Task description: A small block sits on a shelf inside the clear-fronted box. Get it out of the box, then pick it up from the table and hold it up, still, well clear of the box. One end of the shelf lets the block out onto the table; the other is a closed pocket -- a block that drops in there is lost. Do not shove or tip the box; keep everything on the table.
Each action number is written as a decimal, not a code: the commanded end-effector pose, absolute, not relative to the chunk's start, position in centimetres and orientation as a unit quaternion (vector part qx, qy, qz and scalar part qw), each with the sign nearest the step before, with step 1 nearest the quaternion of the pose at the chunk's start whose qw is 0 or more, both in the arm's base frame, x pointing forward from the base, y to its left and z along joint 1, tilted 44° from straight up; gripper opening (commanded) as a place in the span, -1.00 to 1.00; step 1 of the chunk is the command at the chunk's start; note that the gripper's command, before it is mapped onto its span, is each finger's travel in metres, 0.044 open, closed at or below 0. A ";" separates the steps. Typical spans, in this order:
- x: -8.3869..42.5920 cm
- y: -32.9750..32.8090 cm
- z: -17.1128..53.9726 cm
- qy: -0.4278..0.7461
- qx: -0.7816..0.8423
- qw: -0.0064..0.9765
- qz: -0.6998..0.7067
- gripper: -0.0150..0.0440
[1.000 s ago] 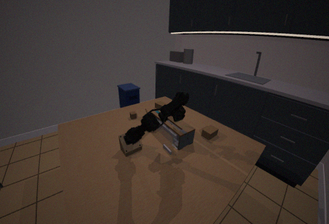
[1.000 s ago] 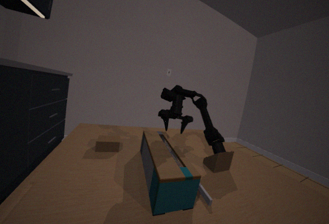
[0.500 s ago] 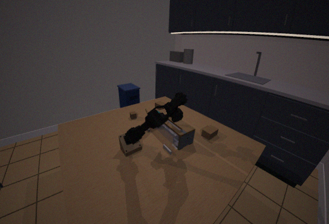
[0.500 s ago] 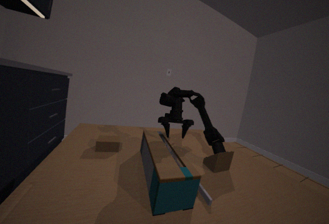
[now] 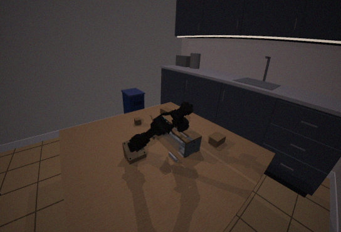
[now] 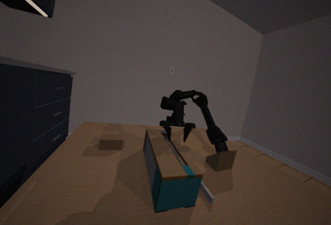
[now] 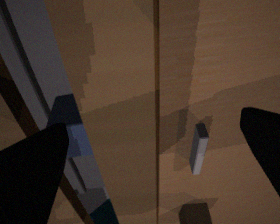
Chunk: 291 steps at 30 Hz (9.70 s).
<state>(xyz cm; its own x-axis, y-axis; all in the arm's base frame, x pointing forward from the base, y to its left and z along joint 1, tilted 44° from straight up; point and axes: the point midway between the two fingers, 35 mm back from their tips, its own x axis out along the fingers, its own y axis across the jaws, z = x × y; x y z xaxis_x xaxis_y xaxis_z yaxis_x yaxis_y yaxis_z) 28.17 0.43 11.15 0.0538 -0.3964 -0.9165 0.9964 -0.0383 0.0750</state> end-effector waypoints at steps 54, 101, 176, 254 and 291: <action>28.5 2.4 3.5 0.359 0.417 0.594 -0.587 0.86; 28.6 4.7 1.4 0.360 0.418 0.593 -0.586 0.86; 29.0 8.6 -2.2 0.361 0.419 0.593 -0.586 0.86; 25.7 17.1 -0.7 0.499 -0.767 0.260 0.308 0.47; 24.9 18.3 -0.8 0.221 -0.795 -0.287 0.486 0.47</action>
